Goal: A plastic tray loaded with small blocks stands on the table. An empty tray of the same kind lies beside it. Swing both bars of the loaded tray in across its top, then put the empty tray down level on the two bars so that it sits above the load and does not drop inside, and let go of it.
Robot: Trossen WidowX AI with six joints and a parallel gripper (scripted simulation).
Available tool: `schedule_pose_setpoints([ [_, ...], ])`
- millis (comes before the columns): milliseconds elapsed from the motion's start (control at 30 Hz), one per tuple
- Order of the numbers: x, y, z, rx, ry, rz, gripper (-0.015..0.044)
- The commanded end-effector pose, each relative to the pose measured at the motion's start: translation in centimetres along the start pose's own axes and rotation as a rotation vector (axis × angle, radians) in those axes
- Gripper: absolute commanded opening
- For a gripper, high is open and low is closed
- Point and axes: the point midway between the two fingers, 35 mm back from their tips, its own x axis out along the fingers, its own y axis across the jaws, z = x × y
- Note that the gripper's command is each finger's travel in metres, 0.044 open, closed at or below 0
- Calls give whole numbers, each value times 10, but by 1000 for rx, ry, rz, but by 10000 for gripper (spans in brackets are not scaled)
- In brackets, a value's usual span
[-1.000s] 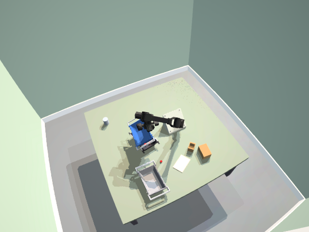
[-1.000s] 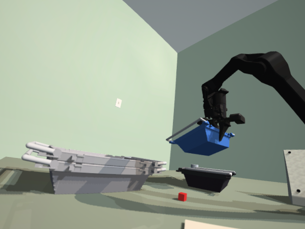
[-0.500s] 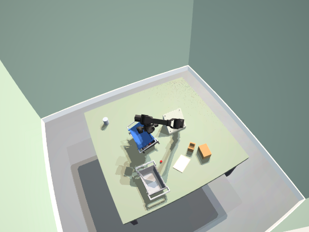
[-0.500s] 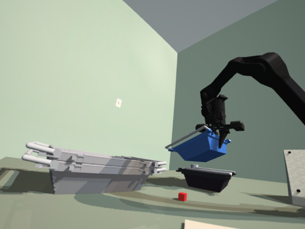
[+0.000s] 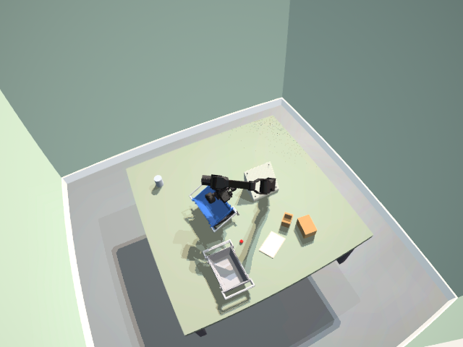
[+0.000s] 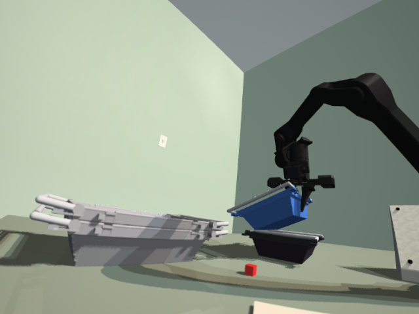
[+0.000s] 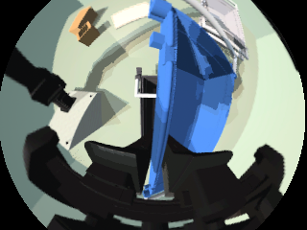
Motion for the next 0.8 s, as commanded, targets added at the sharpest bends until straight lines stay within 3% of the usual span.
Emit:
schedule_pose_setpoints([
  [0,3,3,-1,-20,-6,3,0],
  [767,12,13,-8,-32,-7,6,0],
])
